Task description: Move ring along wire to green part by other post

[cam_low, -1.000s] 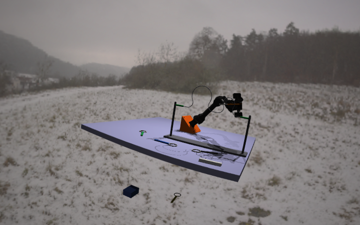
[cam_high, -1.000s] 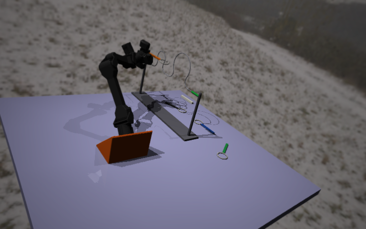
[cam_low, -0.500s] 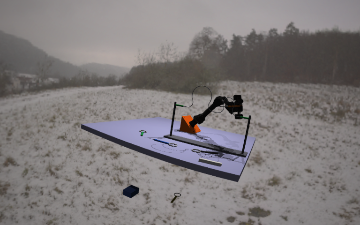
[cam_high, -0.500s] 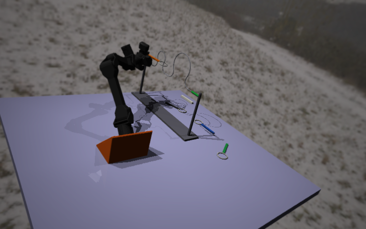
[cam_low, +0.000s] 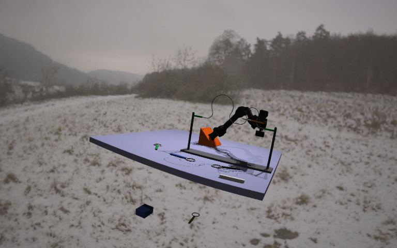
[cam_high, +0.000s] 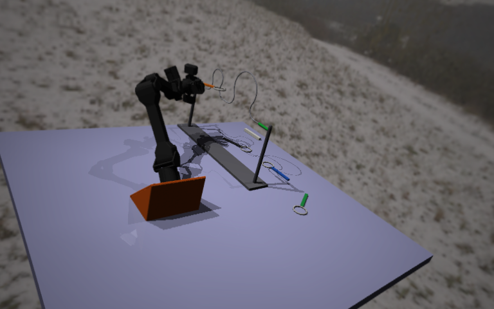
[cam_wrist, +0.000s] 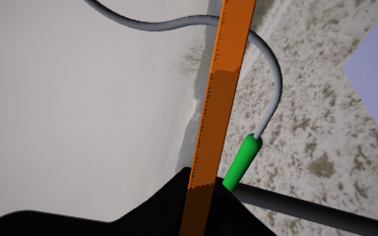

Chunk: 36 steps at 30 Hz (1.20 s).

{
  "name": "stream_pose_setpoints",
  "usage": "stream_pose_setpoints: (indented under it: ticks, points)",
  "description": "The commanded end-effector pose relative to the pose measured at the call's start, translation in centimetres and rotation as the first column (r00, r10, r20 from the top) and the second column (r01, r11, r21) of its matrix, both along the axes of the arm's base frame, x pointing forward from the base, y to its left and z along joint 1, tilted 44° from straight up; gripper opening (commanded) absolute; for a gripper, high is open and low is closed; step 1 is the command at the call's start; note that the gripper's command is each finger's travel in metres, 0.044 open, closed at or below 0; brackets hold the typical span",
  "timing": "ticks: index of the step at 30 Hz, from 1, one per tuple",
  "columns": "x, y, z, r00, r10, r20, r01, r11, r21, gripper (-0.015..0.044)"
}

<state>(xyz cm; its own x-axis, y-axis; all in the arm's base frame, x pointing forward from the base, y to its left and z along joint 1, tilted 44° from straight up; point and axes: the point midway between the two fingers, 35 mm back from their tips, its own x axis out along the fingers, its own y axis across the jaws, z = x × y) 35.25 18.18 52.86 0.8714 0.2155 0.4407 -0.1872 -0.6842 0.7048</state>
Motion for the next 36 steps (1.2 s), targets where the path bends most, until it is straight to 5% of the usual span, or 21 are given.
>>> stream_pose_setpoints:
  ticks: [1,17,36]
  points:
    - [0.2,1.0,-1.3,1.0,-0.001,-0.008,0.0,0.995,-0.103,-0.015]
    - [0.5,3.4,-7.0,0.999,-0.02,-0.033,0.002,0.878,-0.479,-0.015]
    - [0.8,3.3,-14.1,0.997,-0.053,-0.051,-0.011,0.579,-0.815,-0.015]
